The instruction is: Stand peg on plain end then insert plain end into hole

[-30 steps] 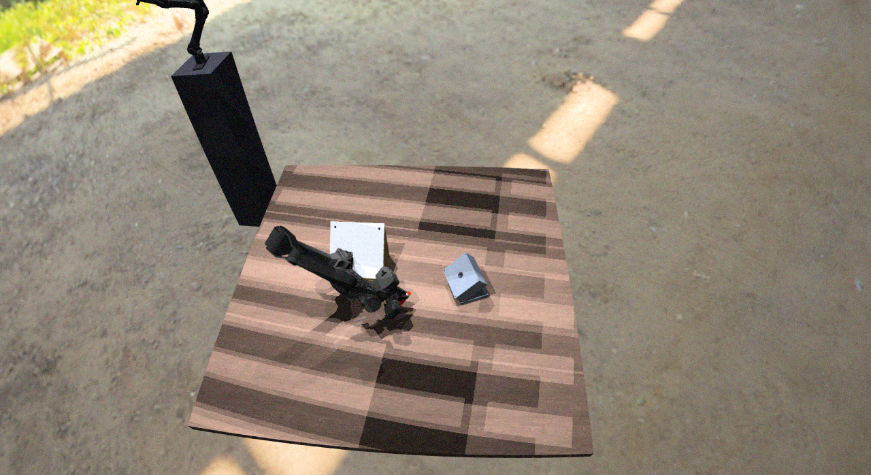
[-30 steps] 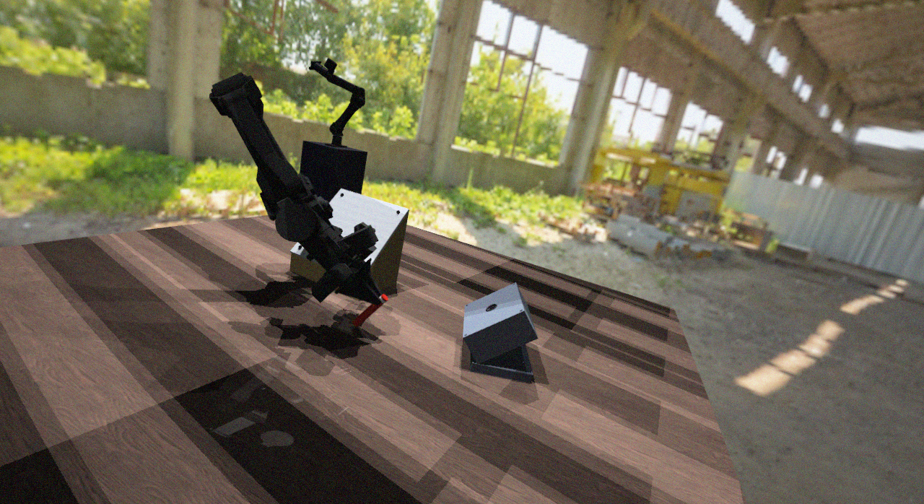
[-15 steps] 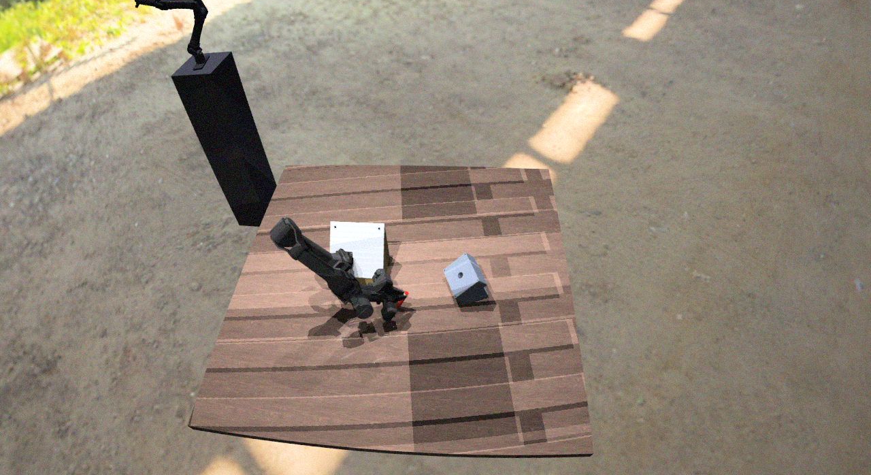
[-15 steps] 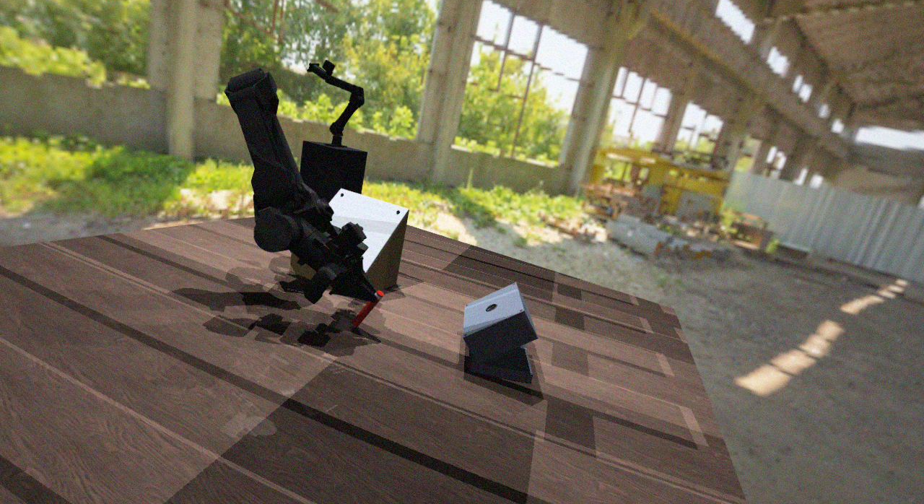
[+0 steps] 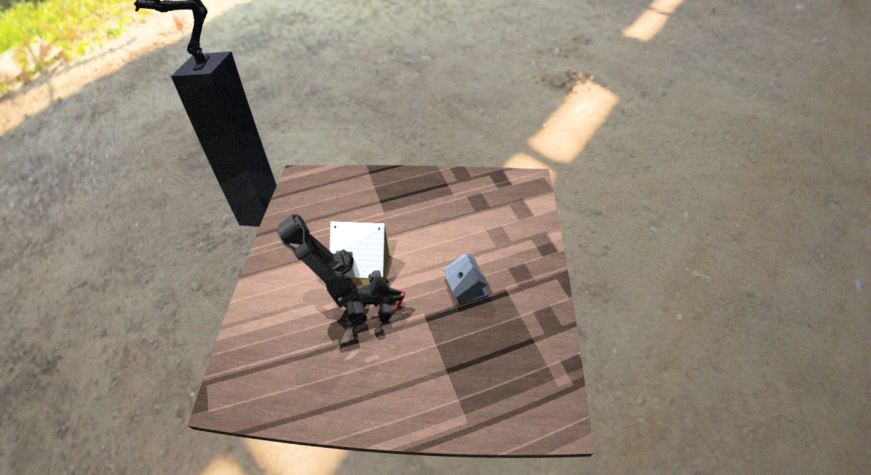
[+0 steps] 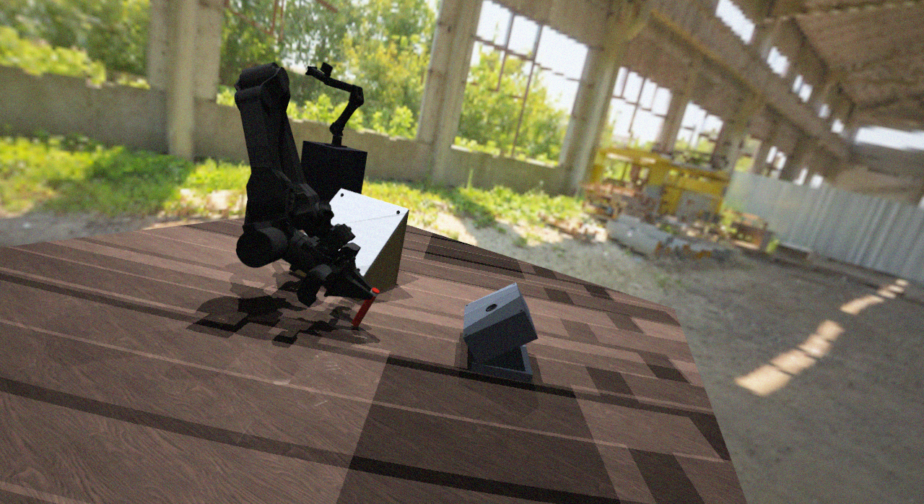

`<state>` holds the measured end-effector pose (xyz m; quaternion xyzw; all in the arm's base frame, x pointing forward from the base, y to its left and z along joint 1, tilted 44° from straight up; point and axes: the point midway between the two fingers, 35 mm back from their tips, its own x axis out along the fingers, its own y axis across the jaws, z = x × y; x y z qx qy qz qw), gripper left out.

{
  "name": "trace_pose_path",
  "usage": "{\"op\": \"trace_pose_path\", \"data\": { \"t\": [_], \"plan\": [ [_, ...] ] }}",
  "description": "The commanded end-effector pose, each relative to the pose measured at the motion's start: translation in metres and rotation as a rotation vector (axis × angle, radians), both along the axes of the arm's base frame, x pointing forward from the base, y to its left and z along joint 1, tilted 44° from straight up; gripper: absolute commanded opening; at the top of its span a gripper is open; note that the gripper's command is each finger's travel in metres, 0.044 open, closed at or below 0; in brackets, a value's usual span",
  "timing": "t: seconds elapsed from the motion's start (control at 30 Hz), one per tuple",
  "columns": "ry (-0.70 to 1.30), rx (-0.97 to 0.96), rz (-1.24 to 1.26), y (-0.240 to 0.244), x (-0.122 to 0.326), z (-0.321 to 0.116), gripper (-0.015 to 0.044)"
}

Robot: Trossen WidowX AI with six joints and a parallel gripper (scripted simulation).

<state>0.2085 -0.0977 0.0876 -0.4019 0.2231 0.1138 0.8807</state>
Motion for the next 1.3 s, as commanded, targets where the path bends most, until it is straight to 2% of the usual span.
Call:
{"op": "trace_pose_path", "data": {
  "t": [0.0,0.67,1.27],
  "plan": [
    [-0.026,0.015,0.028,0.000,-0.003,0.000,0.0049],
    [-0.137,0.081,0.143,-0.006,-0.015,0.000,0.0049],
    [-0.112,0.075,0.119,-0.008,-0.015,-0.004,0.0049]
  ]
}}
